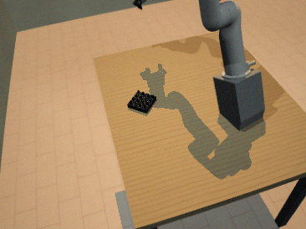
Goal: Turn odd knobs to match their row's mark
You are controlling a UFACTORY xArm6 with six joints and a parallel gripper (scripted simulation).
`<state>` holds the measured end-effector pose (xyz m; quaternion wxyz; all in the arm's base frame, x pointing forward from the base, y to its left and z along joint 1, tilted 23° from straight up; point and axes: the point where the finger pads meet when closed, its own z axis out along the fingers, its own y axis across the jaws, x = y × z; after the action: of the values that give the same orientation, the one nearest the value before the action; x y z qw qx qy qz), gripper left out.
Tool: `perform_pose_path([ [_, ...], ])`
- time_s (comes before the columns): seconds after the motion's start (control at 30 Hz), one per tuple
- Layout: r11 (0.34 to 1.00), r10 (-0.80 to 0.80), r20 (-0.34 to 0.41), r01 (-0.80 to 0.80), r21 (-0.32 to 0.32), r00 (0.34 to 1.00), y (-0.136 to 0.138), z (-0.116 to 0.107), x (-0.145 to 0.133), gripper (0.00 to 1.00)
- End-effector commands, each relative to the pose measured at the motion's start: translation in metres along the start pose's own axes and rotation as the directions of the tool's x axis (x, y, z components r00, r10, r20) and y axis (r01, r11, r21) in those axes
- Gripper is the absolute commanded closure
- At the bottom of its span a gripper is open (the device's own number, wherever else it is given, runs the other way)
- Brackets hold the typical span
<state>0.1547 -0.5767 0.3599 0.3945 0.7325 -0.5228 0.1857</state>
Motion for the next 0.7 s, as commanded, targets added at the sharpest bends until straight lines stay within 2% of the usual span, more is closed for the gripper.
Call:
perform_pose_path([
  [0.0, 0.999, -0.016, 0.011, 0.016, 0.042, 1.0, -0.041, 0.005, -0.012, 0.0],
  [0.3, 0.99, -0.06, 0.044, 0.054, 0.13, 0.997, -0.123, 0.009, -0.05, 0.0],
  [0.4, 0.989, -0.064, 0.047, 0.057, 0.138, 0.997, -0.13, 0.009, -0.054, 0.0],
  [0.43, 0.984, -0.081, 0.058, 0.07, 0.165, 0.995, -0.155, 0.008, -0.069, 0.0],
  [0.67, 0.971, -0.119, 0.081, 0.098, 0.22, 0.99, -0.206, 0.003, -0.103, 0.0],
])
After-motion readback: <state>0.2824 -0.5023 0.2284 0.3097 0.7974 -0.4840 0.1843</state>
